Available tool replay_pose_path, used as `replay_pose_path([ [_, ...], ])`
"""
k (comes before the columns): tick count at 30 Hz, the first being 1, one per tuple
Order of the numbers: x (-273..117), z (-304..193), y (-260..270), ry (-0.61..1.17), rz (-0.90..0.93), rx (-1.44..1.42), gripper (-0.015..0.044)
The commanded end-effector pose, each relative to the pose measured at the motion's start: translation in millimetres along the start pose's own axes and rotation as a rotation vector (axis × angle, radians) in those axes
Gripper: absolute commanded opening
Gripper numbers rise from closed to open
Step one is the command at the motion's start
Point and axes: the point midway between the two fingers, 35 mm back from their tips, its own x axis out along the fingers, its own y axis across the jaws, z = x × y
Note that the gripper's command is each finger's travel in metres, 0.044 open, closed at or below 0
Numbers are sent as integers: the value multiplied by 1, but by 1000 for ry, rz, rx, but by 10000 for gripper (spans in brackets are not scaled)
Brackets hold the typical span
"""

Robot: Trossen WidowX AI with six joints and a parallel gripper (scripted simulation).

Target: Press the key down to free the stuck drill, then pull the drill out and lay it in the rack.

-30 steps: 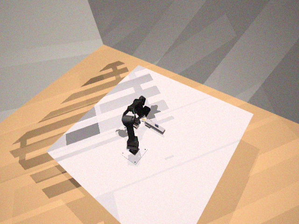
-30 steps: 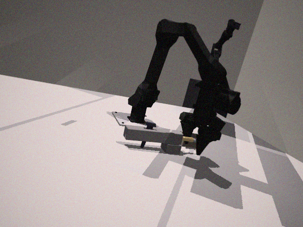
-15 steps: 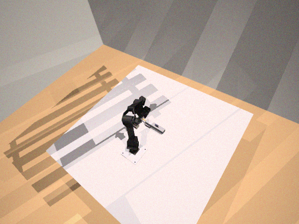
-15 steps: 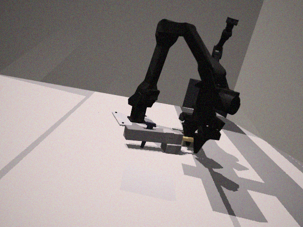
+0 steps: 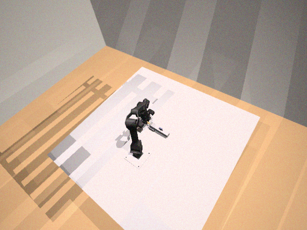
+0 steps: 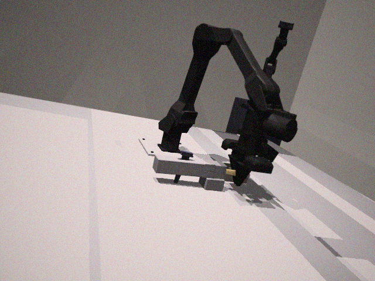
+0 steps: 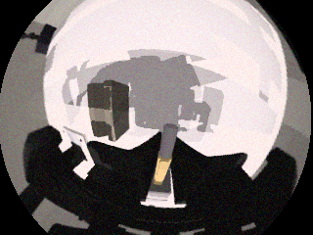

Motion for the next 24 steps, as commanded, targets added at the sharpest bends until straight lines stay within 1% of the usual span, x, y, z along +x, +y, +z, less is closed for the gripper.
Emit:
replay_pose_path([
  [1, -1, 0, 1, 1, 4, -6, 0],
  [24, -3, 6, 2, 0, 4, -6, 0],
])
